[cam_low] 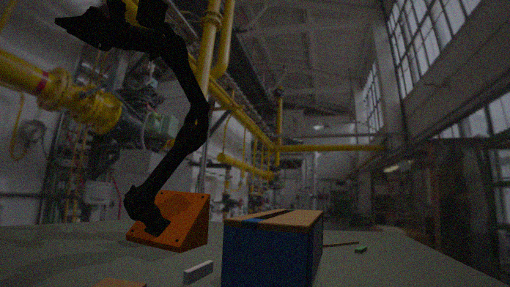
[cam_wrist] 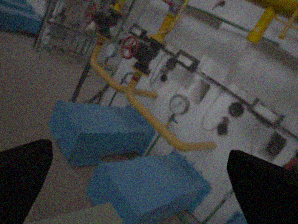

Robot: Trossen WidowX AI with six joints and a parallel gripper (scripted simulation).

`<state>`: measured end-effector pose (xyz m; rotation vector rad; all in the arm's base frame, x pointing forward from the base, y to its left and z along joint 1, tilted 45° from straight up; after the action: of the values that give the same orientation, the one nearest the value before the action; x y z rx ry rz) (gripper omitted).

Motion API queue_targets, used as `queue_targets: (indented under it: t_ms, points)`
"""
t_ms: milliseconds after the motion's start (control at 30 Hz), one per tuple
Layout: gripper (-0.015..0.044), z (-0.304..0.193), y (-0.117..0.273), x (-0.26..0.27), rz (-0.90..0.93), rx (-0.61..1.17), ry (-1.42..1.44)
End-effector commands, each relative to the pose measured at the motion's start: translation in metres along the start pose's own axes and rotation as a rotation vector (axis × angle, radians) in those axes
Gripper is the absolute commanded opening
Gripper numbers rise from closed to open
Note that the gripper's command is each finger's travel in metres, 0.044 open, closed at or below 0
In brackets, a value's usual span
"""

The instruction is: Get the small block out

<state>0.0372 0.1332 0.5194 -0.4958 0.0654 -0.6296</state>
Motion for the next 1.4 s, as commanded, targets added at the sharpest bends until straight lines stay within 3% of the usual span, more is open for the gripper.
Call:
queue_targets:
  t_ms: [0,367,667,967,1367]
  points:
    - [0.0400,-0.017,-0.050,-0.002,0.139,0.146,0.018]
    - [0.0400,-0.070,-0.144,0.058,0.614,0.438,0.145]
    - [0.0400,-0.109,-0.149,0.155,1.050,0.553,0.354]
    - [0.0400,-0.130,-0.081,0.246,1.492,0.522,0.642]
    - [0.0400,-0.138,0.088,0.292,1.995,0.198,1.118]
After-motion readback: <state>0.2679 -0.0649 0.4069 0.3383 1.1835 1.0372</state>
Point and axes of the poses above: the point midway between the two fingers, 35 mm back from their tips, its own y axis back along the fingers, its own x axis across the jaws, z = x × y, the point moved 10 cm from there along y, back along the fingers, and after that the axes turned 3 degrees about y, right-handed, at the moved point
